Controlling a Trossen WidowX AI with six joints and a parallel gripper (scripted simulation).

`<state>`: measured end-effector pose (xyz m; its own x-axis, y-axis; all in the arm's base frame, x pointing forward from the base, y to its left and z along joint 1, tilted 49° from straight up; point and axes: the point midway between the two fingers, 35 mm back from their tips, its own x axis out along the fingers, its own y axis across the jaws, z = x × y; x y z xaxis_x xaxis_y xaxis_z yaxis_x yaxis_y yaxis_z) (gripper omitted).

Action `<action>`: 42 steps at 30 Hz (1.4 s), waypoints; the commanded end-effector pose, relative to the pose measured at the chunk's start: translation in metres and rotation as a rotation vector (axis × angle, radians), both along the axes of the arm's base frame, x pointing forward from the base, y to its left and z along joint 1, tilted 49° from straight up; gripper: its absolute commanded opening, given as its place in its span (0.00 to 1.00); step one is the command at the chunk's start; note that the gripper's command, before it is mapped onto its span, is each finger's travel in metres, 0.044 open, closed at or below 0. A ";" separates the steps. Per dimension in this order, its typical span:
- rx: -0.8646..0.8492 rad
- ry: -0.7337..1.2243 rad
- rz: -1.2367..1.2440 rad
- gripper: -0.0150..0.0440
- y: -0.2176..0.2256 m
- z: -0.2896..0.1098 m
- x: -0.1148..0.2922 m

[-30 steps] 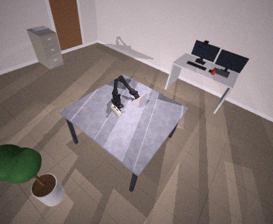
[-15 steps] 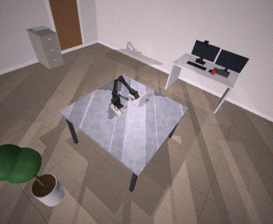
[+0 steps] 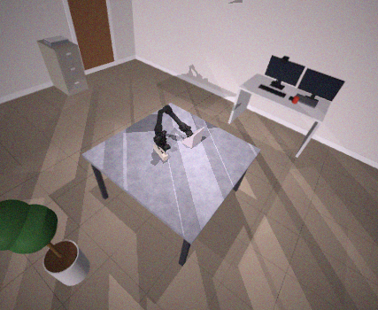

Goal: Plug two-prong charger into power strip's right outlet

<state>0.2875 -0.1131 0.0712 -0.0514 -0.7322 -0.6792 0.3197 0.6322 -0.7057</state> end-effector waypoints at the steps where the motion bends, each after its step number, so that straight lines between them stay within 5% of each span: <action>1: -0.004 0.000 0.004 0.25 -0.001 0.002 0.002; 42: -0.005 -0.001 0.004 0.25 -0.005 0.005 0.016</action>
